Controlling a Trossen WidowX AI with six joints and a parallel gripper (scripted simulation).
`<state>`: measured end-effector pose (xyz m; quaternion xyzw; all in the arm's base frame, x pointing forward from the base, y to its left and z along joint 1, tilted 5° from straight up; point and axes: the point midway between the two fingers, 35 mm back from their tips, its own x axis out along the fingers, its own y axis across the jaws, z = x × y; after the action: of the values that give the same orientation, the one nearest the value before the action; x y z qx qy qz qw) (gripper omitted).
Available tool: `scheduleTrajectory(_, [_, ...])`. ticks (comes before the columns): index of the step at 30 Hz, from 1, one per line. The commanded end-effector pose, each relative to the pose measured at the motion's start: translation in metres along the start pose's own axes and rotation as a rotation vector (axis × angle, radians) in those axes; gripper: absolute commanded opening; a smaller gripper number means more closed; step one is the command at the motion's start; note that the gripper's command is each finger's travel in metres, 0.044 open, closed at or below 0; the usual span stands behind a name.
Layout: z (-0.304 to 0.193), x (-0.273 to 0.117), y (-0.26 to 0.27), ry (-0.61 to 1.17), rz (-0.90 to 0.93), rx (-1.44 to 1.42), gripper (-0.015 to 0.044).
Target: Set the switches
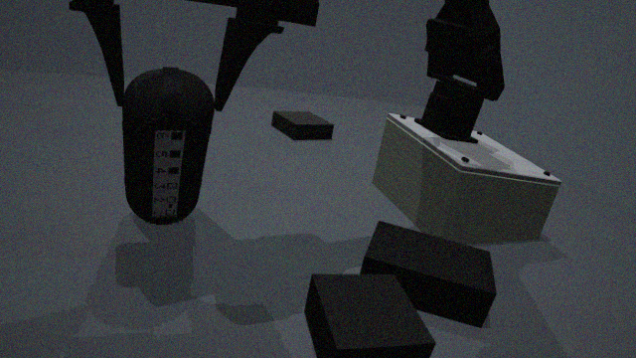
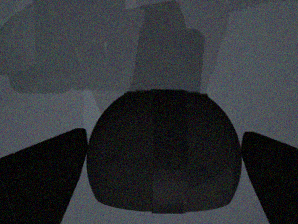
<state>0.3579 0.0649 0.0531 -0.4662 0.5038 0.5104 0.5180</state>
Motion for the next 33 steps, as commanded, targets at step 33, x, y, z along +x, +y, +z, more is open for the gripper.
scheduleTrajectory(33, [0.024, 0.018, 0.0, 0.001, 0.009, 0.005, 0.0338])
